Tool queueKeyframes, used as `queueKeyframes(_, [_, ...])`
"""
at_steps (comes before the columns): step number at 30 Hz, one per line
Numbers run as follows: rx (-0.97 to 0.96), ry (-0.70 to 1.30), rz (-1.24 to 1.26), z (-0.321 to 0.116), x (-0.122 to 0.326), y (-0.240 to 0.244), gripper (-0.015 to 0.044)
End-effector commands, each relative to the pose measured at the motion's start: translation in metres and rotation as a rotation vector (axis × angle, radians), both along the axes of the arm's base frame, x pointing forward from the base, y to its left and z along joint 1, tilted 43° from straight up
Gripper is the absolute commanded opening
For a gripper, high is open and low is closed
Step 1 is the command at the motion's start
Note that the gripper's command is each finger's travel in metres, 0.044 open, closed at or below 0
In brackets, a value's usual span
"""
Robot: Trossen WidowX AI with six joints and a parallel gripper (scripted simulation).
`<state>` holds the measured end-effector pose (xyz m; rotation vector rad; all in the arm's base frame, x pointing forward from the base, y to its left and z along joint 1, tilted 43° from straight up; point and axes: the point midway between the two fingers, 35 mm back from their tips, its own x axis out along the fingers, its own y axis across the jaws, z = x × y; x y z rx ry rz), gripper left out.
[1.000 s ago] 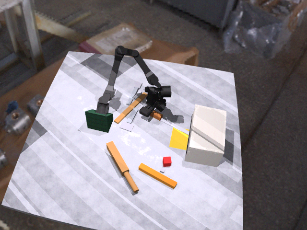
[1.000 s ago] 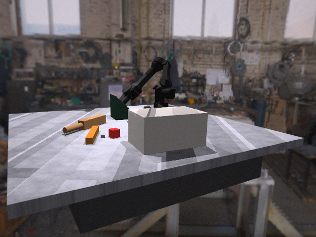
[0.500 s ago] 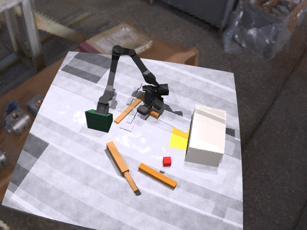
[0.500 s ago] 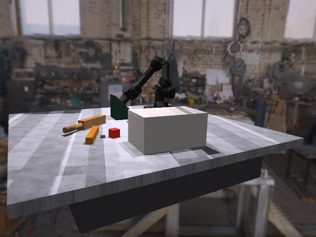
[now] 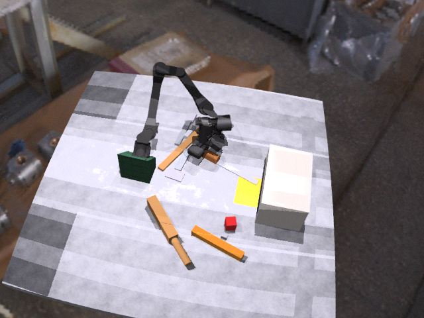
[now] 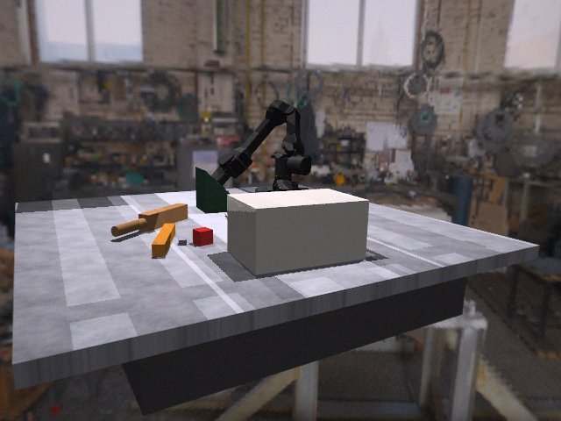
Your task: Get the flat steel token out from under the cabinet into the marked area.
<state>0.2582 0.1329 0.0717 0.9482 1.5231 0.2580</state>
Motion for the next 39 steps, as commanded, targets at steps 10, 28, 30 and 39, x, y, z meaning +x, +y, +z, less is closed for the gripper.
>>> queueKeyframes(10, [0.012, 0.079, -0.081, 0.001, 0.000, -0.001, 0.0000])
queueKeyframes(28, [0.022, 0.152, -0.155, -0.001, 0.000, -0.005, 0.0000])
queueKeyframes(30, [0.022, 0.154, -0.158, -0.003, 0.001, -0.007, 0.0000])
queueKeyframes(39, [0.022, 0.162, -0.166, -0.010, 0.002, -0.016, 0.0000])
